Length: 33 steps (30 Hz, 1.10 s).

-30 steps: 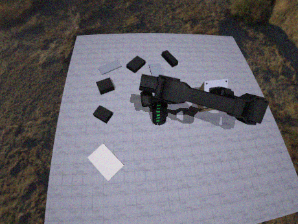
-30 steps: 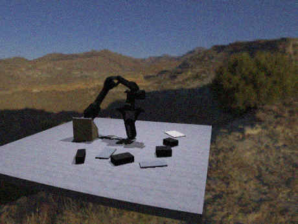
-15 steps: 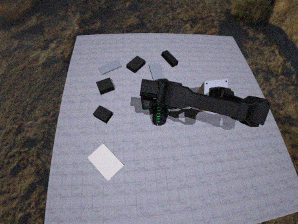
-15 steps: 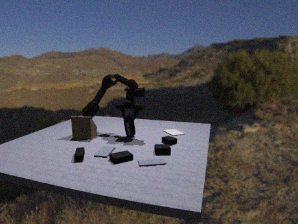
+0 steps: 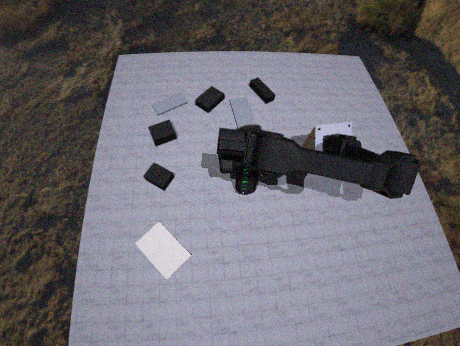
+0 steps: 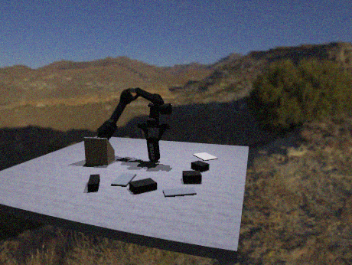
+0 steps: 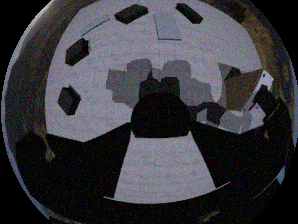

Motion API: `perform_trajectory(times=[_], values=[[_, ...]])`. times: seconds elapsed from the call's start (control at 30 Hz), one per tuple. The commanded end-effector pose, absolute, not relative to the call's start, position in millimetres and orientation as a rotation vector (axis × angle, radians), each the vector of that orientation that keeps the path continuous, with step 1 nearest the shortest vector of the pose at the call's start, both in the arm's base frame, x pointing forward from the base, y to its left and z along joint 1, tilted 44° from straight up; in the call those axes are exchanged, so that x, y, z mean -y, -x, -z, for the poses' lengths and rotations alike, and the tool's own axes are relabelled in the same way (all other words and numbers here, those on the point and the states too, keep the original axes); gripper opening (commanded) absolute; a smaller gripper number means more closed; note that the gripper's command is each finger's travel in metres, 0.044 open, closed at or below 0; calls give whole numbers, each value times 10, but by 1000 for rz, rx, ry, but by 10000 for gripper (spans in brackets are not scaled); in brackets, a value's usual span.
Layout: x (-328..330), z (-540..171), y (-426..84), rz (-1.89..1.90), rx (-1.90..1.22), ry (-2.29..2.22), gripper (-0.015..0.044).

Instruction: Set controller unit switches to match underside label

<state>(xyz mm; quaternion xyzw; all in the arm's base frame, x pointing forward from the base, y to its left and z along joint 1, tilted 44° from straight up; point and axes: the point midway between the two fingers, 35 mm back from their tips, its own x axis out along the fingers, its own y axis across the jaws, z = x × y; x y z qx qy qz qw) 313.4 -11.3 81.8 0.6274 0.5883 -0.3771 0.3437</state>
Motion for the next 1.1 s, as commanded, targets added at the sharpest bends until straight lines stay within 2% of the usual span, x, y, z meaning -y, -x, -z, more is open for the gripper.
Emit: perform_trajectory(times=[0.0, 1.07], values=[[61, -858, -3137, 968, -1543, -1642, 336], [-111, -1032, -3152, 919, -1589, -1692, 336]])
